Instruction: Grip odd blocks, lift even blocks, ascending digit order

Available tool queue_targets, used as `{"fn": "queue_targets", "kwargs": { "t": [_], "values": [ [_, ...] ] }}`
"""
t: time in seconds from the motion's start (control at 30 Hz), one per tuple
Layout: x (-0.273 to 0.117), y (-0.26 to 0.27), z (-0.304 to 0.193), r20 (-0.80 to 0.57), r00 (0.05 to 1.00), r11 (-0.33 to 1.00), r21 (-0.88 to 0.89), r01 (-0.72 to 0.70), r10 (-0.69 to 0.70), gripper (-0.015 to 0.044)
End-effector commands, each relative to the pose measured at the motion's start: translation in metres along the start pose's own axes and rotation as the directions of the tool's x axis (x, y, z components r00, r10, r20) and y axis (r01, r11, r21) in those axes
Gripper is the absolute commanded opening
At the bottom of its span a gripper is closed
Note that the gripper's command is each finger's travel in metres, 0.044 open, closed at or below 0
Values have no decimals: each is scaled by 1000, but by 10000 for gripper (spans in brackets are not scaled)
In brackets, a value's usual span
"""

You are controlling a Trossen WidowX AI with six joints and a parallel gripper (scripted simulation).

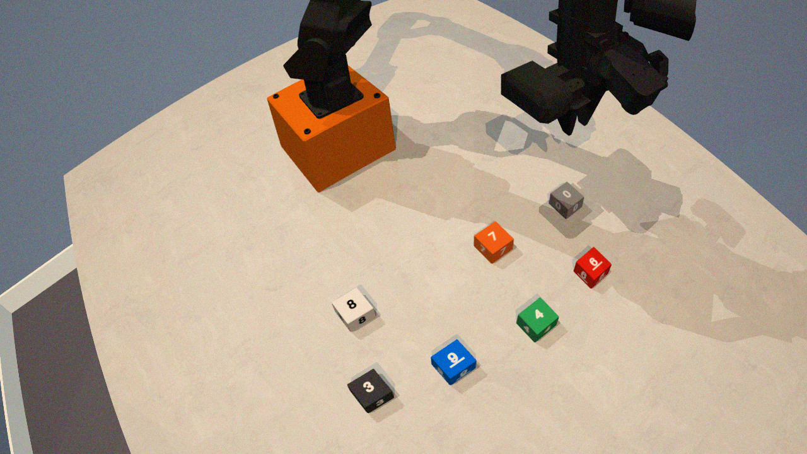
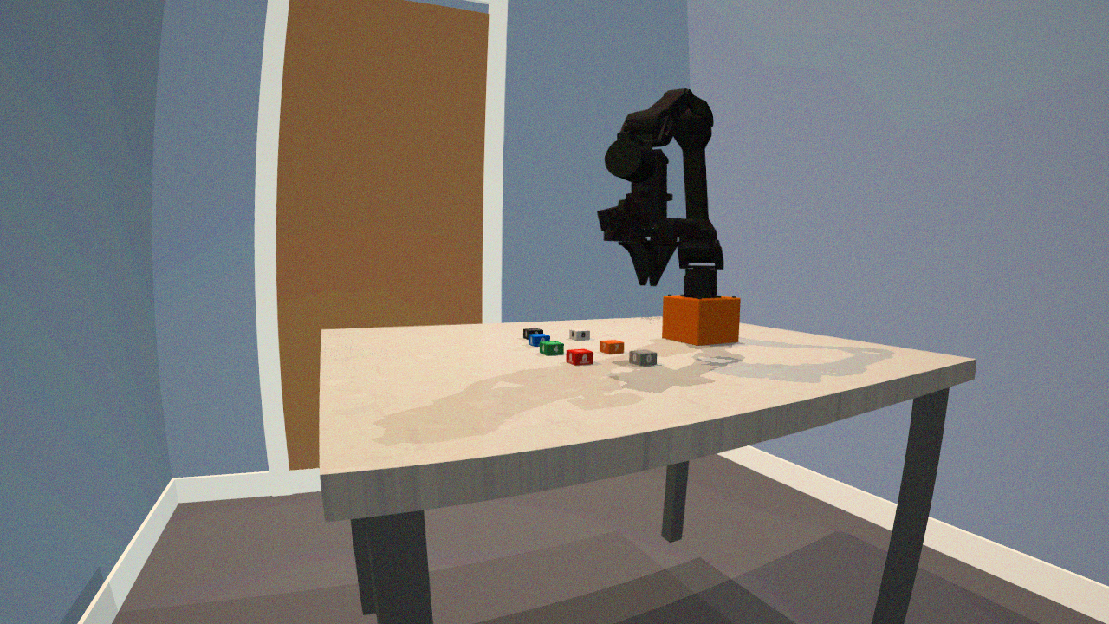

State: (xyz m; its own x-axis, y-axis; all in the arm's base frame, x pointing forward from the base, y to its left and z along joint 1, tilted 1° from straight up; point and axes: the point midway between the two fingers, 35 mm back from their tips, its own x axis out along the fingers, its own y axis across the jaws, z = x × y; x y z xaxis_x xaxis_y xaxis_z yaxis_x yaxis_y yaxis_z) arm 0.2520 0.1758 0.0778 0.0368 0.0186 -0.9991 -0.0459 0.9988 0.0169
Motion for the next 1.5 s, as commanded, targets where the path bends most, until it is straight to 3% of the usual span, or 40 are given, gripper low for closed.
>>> {"fn": "queue_targets", "kwargs": {
  "t": [0.0,0.37,0.73,0.9,0.97,1.1,1.27,1.47],
  "values": [
    [0,-7,6,0,1000,1000,4,3,-3,120],
    [-3,-157,76,14,1000,1000,17,7,-8,120],
    [-7,-323,61,5,1000,1000,3,31,-31,120],
    [-7,-325,60,5,999,1000,3,31,-31,120],
    [7,-326,62,5,999,1000,3,31,-31,172],
    [71,-328,61,4,1000,1000,3,31,-31,278],
    [74,-328,60,4,1000,1000,3,31,-31,400],
    [78,-328,61,4,1000,1000,3,31,-31,400]
  ]
}}
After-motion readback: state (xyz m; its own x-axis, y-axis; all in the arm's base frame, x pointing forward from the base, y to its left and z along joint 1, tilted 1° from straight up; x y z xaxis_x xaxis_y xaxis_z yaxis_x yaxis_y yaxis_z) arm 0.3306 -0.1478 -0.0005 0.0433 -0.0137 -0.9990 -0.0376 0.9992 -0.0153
